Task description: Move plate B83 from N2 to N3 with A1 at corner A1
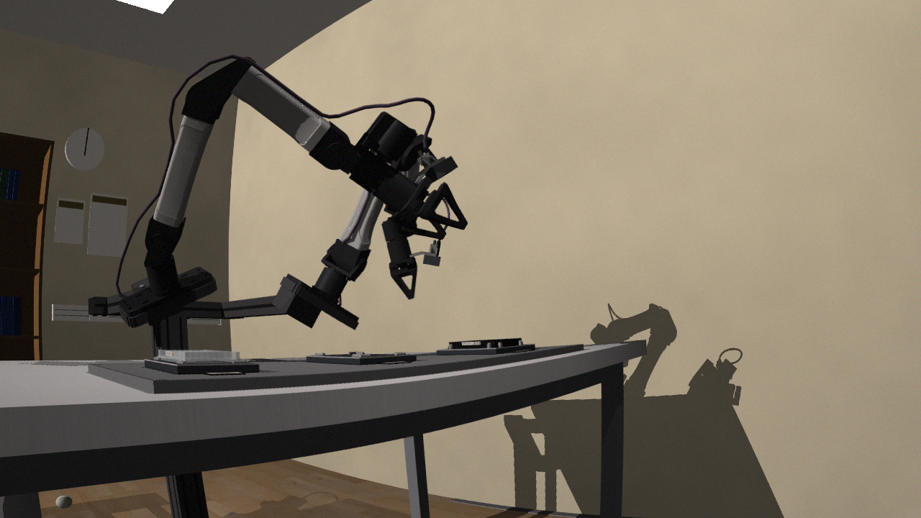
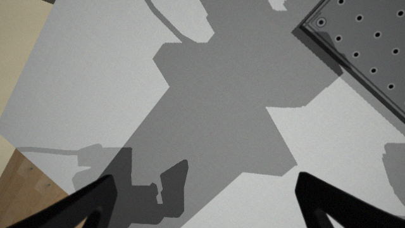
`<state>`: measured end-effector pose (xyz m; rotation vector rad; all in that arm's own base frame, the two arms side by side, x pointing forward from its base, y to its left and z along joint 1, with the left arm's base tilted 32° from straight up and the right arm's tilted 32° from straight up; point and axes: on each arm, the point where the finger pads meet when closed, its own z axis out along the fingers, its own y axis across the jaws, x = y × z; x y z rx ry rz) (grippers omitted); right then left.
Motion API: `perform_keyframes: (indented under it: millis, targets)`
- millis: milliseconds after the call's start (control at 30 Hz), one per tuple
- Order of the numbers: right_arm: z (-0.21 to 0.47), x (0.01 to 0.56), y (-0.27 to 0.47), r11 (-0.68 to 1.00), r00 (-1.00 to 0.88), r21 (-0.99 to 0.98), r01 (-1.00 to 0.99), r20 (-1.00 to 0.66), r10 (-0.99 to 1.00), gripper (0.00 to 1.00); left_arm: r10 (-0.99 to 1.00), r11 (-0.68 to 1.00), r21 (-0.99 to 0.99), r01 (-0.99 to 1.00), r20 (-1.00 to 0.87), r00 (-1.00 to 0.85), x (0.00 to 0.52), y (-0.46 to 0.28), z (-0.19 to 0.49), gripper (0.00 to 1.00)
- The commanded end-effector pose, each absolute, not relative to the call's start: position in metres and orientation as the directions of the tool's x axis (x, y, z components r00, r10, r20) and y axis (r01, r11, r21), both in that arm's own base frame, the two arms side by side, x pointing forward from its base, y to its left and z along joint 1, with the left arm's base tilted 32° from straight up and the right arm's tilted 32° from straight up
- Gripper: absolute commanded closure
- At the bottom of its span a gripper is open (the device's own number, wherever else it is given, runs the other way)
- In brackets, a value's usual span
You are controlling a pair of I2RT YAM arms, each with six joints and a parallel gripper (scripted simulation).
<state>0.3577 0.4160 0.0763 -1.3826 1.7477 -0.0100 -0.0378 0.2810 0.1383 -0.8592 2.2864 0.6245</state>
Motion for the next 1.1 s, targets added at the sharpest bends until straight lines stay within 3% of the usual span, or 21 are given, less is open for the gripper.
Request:
perform_keyframes:
  millis: [0,633,1067]
  targets:
    - [0.086,0.356,0.422,0.381,0.026,-0.501,-0.777,-0.631,-0.775,0.00,-0.411,0.673,0.219,-0.707,-0.683,-0.604,-0.040,0.282,0.142,0.00]
    - [0.085,0.358,0.415,0.365,0.029,-0.496,-0.788,-0.622,-0.782,0.00,-0.384,0.696,0.209,-0.687,-0.699,-0.603,-0.031,0.278,0.142,0.00]
    - [0.096,0.408,0.266,0.383,-0.036,-0.433,-0.816,-0.623,-0.781,0.00,0.128,0.879,0.325,-0.349,-0.866,-0.483,0.085,0.226,0.149,0.00]
